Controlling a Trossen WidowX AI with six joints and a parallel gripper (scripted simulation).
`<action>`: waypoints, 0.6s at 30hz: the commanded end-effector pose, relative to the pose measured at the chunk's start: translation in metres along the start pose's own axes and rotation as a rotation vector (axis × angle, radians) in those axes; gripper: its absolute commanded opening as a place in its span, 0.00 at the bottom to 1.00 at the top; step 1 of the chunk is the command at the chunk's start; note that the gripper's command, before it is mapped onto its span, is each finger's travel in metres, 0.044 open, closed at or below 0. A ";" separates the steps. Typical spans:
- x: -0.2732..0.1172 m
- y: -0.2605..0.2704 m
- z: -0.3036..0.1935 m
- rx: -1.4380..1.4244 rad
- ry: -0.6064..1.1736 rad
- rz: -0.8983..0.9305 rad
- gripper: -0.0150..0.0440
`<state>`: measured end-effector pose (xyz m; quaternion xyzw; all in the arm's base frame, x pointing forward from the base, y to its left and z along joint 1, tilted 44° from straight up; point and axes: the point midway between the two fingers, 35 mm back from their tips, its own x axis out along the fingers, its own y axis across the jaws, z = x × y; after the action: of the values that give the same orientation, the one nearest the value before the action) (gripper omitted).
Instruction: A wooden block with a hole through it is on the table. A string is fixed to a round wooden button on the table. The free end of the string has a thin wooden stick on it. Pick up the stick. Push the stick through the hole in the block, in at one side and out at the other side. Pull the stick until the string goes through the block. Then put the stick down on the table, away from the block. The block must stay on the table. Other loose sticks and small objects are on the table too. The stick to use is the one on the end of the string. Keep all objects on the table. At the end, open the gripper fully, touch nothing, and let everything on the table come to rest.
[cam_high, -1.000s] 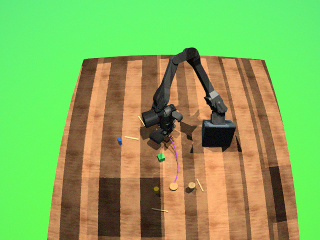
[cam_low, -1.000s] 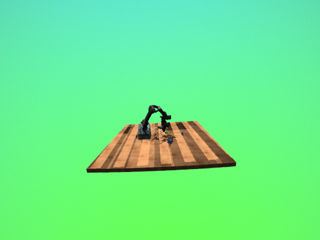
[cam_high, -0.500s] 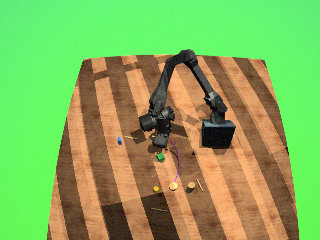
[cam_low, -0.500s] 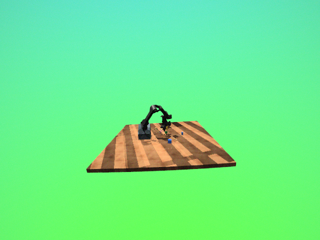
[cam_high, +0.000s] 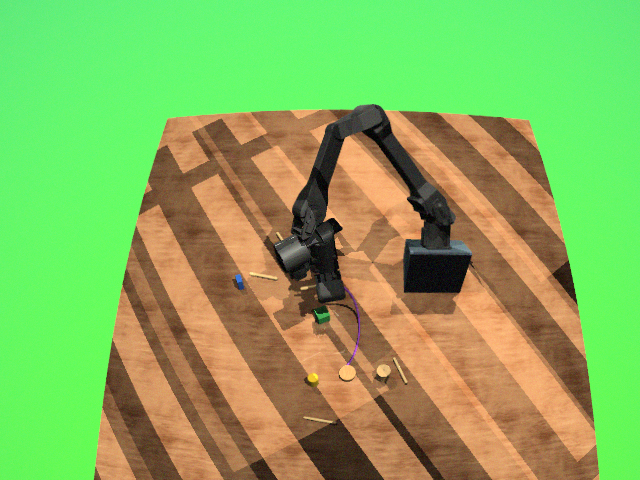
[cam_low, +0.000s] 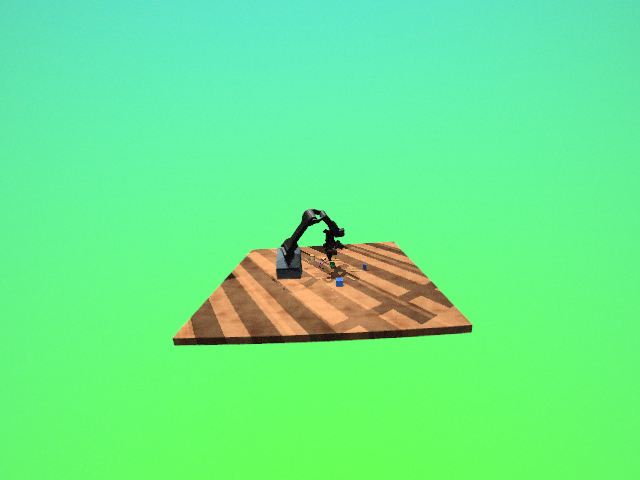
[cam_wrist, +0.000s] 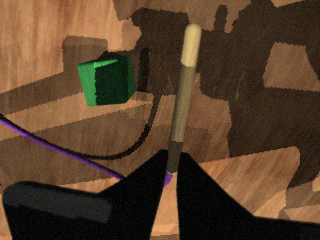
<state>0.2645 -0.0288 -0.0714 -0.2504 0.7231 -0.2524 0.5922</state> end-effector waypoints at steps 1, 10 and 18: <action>-0.001 0.005 0.002 -0.111 0.009 0.004 0.25; -0.002 0.017 0.006 -0.360 0.024 0.011 0.25; -0.003 0.027 0.009 -0.580 0.037 0.018 0.25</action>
<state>0.2718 -0.0109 -0.0862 -0.3801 0.7733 -0.0669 0.5031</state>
